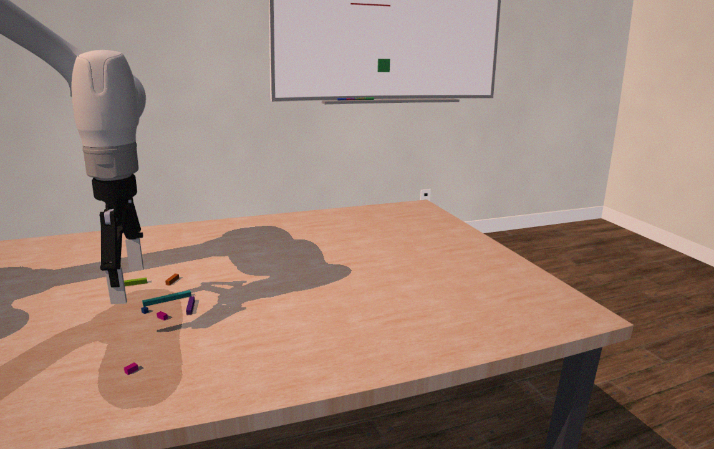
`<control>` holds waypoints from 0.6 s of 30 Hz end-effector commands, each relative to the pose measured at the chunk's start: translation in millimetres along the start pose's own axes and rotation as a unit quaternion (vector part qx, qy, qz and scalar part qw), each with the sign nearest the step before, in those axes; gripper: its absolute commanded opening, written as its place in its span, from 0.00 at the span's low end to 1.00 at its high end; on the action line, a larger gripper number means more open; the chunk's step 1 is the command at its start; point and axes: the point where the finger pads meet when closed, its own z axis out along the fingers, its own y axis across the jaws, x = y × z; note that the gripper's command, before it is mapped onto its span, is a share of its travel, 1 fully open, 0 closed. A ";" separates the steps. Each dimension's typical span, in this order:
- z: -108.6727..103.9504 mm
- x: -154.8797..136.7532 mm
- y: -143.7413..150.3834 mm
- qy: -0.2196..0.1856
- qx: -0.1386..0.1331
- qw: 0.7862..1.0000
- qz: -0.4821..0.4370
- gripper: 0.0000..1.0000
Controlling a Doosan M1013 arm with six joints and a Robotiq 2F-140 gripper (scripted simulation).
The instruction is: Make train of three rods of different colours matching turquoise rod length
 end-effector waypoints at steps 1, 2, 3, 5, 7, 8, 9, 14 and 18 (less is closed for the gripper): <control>-1.3 1.1 -2.0 -0.001 0.006 0.996 -0.083 1.00; -1.6 1.4 -2.6 -0.001 0.007 0.994 -0.105 1.00; -1.9 1.7 -3.1 -0.001 0.007 0.992 -0.126 1.00; -2.6 2.3 -4.1 0.000 0.007 0.986 -0.168 1.00; -3.2 3.0 -5.1 0.000 0.007 0.978 -0.210 1.00; -3.6 3.3 -5.7 0.000 0.007 0.973 -0.231 1.00; -3.9 3.6 -6.2 0.000 0.007 0.968 -0.251 1.00; -5.4 4.9 -8.5 0.001 0.006 0.940 -0.342 1.00; -6.5 6.0 -10.3 0.001 0.006 0.912 -0.410 1.00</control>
